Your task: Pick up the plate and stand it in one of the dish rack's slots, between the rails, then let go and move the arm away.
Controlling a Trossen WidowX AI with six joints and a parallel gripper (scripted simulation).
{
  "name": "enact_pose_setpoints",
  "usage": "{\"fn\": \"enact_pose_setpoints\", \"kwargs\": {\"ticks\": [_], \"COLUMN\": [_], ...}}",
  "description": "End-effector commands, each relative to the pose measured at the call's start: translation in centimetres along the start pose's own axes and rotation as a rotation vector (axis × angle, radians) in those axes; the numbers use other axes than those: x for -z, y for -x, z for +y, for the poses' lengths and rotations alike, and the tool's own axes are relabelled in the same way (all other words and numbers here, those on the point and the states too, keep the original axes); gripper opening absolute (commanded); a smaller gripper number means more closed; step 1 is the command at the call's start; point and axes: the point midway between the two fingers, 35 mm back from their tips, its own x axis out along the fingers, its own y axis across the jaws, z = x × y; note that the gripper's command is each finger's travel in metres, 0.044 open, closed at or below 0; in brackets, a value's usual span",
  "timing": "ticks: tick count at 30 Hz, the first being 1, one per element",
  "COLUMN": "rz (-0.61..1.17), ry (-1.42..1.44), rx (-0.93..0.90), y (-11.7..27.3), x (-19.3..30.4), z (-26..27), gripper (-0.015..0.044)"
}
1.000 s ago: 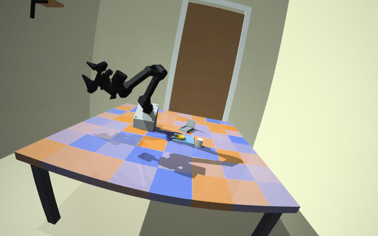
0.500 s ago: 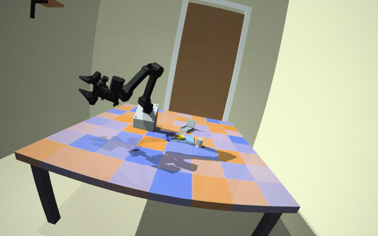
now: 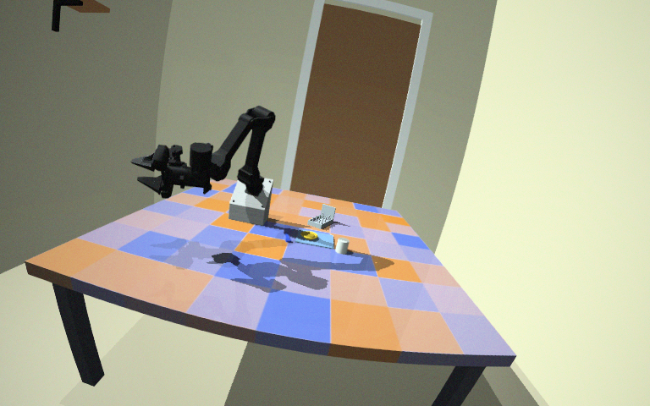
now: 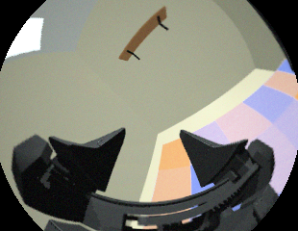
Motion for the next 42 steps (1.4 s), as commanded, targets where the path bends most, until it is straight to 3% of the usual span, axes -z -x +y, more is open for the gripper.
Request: {"fn": "enact_pose_setpoints", "kwargs": {"ticks": [1,28,42], "rz": [0.092,0.617,0.922], "ry": [0.055,0.393,0.684], "rx": [0.027,0.058,0.002], "y": [1.0,10.9,19.7], "x": [2.6,15.0,19.6], "z": [-0.5,-2.4,-4.7], "gripper": [0.0400,0.0400,0.0400]}}
